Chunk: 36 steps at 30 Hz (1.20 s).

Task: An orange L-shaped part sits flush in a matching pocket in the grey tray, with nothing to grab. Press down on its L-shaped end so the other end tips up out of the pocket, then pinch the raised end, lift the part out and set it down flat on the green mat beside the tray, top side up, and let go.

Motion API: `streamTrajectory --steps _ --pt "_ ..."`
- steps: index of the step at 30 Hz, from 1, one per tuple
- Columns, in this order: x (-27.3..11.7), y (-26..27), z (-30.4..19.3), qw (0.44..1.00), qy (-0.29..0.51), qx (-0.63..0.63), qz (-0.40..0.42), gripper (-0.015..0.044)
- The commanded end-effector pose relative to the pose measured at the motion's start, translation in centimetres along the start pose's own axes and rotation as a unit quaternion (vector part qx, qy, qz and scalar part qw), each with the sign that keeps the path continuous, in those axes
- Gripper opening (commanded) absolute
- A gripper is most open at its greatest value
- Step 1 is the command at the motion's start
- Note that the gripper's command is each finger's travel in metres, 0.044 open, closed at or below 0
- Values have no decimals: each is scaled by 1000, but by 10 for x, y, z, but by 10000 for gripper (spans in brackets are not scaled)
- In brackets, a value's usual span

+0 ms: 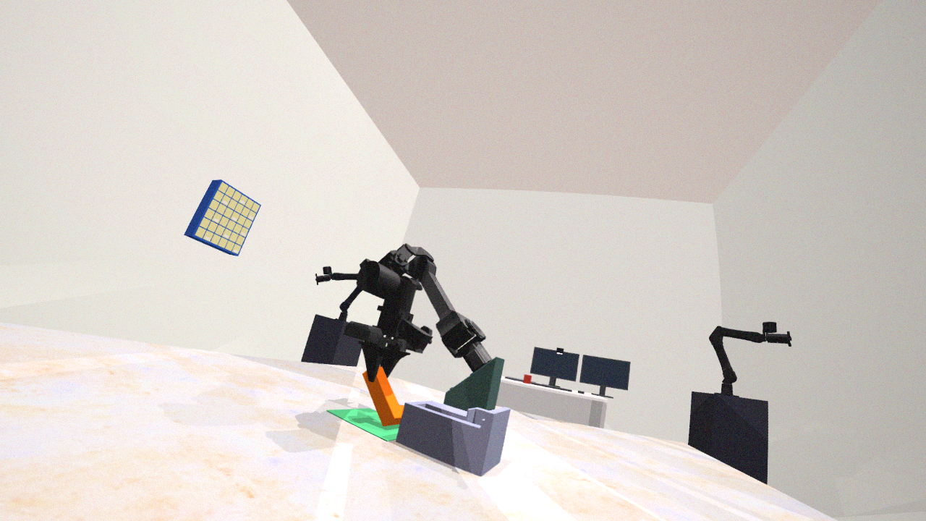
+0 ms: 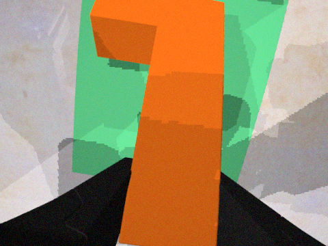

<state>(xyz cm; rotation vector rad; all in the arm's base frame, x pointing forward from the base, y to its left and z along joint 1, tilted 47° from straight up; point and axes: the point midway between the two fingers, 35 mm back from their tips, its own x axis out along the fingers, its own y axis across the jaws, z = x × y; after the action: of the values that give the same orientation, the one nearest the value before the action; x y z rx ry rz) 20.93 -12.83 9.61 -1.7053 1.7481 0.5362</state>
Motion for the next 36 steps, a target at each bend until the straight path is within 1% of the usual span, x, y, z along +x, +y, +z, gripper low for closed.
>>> streamTrajectory --steps 1,10,20,23,25,28,30,36 --pt "1 1 1 1000 -1 -3 2 0" --pt "0 1 0 1000 0 -1 1 0" --pt "-2 0 1 1000 -1 -1 1 263" --pt "-18 -2 3 1000 -5 -1 1 341" --pt "-39 -3 5 1000 -8 -2 2 394" --pt "-72 -1 4 1000 -7 -4 3 400" --pt "-86 1 2 1000 -4 -4 3 400" --pt "-83 -1 3 1000 -5 -5 -3 400"
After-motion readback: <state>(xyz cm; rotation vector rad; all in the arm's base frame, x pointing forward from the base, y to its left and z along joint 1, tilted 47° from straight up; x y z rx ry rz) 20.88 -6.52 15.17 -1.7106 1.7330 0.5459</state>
